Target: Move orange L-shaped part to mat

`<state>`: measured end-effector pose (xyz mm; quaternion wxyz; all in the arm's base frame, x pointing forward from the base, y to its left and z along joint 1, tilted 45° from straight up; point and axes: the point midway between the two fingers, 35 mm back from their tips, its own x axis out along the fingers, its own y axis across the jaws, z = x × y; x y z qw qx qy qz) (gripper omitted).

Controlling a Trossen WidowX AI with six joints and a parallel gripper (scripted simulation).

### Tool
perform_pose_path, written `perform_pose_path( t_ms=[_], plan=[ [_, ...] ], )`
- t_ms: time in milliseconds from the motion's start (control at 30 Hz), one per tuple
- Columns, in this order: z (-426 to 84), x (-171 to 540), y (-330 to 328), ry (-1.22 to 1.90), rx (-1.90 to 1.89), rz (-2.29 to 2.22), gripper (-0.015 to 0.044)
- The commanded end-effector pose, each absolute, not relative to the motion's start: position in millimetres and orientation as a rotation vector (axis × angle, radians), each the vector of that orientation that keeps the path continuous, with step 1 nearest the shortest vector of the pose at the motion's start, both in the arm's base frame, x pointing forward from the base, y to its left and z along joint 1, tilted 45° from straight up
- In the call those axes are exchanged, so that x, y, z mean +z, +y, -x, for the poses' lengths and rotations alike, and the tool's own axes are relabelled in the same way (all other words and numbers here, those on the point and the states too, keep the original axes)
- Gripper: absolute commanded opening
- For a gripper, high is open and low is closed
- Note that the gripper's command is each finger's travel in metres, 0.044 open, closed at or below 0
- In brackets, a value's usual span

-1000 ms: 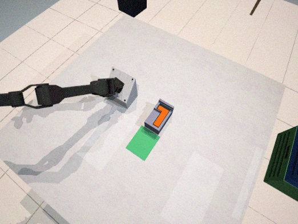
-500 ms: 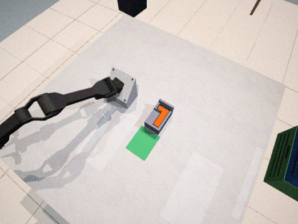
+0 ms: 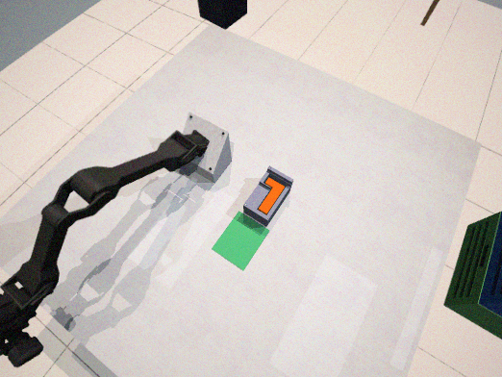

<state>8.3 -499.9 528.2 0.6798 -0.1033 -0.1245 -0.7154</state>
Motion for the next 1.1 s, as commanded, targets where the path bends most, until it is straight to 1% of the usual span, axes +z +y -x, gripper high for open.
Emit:
perform_pose_path(
  t_ms=[0, 233, 400, 667, 867, 1067],
  plan=[
    [-78, 499, -504, -0.214, -1.485, 0.13, 0.018],
    [-177, 463, -488, -0.132, -1.327, 0.002, 0.018],
    [-242, 431, -465, -0.073, -1.216, -0.118, 0.018],
    [-333, 374, -399, 0.091, -1.034, -0.23, 0.018],
    [-388, 320, -345, 0.255, -0.919, -0.296, 0.018],
    [-426, 266, -288, 0.428, -0.833, -0.333, 0.018]
  ],
)
